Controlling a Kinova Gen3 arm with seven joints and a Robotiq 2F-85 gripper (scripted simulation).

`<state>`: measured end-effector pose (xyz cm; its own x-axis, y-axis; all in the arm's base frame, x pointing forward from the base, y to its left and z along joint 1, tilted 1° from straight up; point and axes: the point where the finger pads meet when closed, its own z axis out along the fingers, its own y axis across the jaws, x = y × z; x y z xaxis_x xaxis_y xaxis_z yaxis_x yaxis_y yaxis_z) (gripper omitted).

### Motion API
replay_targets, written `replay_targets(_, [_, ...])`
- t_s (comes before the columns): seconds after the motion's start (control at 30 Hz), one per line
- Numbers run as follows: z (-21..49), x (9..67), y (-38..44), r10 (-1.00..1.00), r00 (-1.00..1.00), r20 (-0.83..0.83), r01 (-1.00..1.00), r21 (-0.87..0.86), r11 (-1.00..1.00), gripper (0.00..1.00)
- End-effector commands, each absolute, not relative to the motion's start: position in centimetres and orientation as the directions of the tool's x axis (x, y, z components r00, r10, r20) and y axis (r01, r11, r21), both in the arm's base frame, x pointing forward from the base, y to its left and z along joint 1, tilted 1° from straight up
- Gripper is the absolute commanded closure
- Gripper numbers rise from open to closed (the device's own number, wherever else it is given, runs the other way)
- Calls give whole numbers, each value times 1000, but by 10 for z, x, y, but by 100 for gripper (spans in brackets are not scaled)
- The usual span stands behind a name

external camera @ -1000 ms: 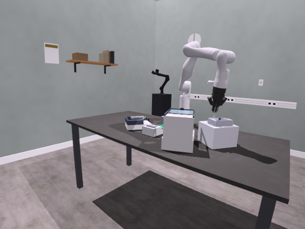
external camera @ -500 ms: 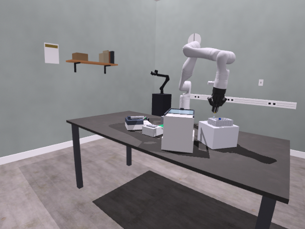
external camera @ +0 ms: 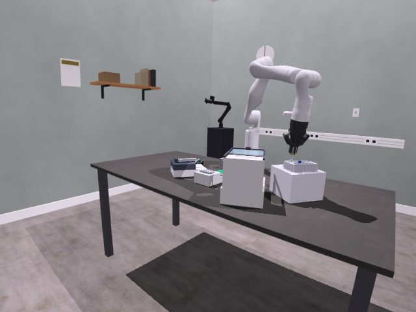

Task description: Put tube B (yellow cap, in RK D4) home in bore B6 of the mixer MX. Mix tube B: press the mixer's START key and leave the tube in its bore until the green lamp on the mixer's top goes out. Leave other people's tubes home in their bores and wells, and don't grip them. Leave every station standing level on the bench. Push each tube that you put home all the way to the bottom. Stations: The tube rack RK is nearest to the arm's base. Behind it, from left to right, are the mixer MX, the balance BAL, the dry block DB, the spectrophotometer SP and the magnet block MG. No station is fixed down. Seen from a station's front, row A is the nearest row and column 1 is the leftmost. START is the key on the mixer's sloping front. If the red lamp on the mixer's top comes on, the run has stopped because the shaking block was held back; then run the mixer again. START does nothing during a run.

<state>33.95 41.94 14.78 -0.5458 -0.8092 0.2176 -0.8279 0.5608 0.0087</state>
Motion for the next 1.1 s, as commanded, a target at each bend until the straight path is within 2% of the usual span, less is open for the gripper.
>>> replay_targets(0.0, [148, 340, 420, -809, -546, 215, -828, 8, 561, 90])
replay_targets(1.07, [141, 340, 420, -809, -546, 215, -828, 8, 561, 90])
